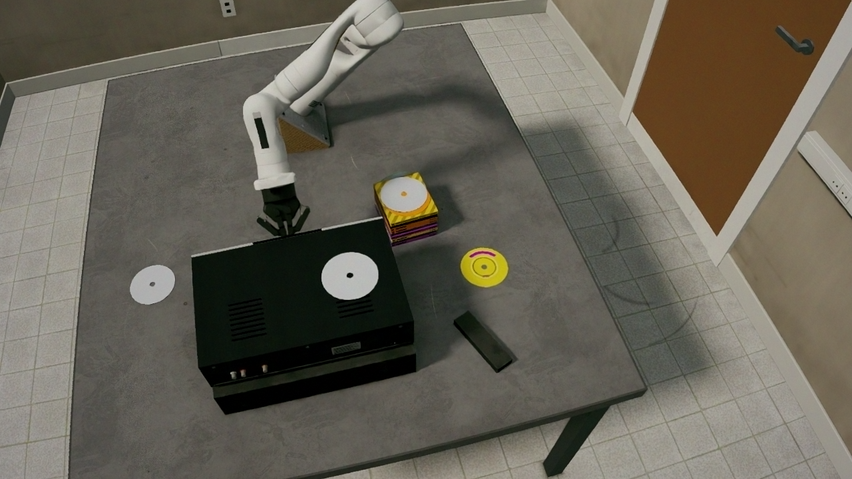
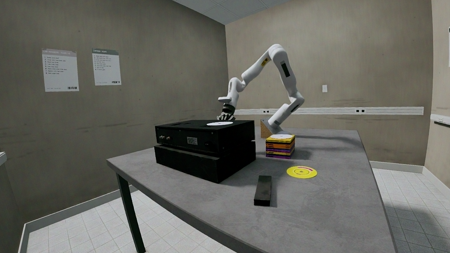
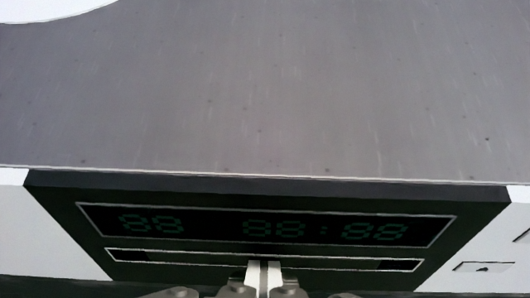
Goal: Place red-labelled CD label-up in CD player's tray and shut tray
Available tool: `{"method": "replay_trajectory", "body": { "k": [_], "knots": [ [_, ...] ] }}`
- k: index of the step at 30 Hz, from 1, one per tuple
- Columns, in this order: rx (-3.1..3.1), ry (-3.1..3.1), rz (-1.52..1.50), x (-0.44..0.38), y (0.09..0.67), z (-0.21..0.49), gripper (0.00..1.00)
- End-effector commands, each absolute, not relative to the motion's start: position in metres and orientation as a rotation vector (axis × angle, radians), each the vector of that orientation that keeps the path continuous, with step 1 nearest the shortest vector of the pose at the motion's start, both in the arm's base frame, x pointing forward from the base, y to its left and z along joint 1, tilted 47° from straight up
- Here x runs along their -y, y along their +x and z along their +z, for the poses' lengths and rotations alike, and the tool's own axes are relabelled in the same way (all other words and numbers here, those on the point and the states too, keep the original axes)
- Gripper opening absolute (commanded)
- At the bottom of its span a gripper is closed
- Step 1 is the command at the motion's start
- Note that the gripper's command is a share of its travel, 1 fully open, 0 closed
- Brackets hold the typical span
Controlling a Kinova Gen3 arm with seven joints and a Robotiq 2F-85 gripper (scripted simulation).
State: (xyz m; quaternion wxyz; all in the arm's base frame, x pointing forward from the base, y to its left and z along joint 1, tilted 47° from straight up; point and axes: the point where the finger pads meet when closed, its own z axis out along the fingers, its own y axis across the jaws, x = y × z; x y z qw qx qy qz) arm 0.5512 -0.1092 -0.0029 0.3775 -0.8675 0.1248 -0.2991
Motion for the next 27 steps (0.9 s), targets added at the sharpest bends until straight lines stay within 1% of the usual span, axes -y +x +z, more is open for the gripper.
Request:
{"method": "replay_trajectory", "body": {
  "k": [1, 5, 13, 22, 27],
  "knots": [
    [-0.317, -2.216, -0.771, 0.11, 0.552, -0.001, 0.1],
    [-0.317, -2.216, -0.771, 0.11, 0.549, -0.001, 0.1],
    [-0.317, -2.216, -0.771, 0.109, 0.525, -0.002, 0.1],
    [-0.317, -2.216, -0.771, 0.11, 0.523, -0.001, 0.1],
    [-0.317, -2.216, -0.771, 0.123, 0.522, 0.012, 0.1]
  ]
}}
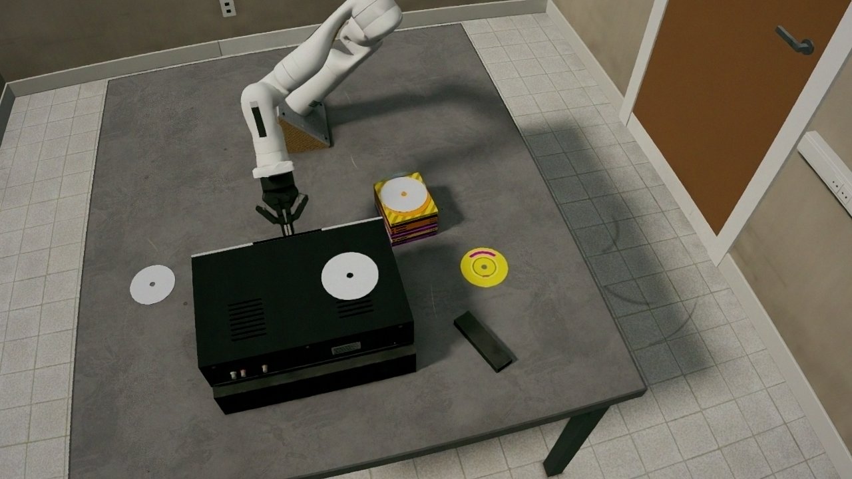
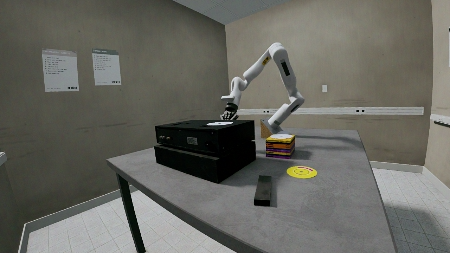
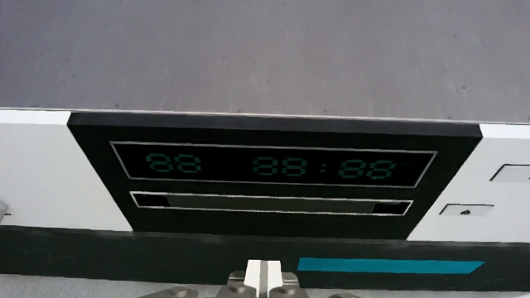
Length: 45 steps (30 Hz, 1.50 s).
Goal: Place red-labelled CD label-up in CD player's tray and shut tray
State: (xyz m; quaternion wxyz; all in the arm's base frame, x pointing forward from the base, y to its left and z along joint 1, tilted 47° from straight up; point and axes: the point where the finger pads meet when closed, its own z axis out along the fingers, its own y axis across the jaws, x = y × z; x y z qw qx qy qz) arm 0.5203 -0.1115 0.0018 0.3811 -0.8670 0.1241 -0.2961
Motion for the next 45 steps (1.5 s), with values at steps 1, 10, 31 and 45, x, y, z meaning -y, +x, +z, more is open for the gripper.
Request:
{"method": "replay_trajectory", "body": {
  "k": [1, 10, 31, 45],
  "knots": [
    [-0.317, -2.216, -0.771, 0.127, 0.522, 0.015, 0.1],
    [-0.317, -2.216, -0.771, 0.165, 0.519, 0.051, 0.1],
    [-0.317, -2.216, -0.771, 0.181, 0.518, 0.066, 0.1],
    [-0.317, -2.216, -0.771, 0.181, 0.518, 0.066, 0.1]
  ]
}}
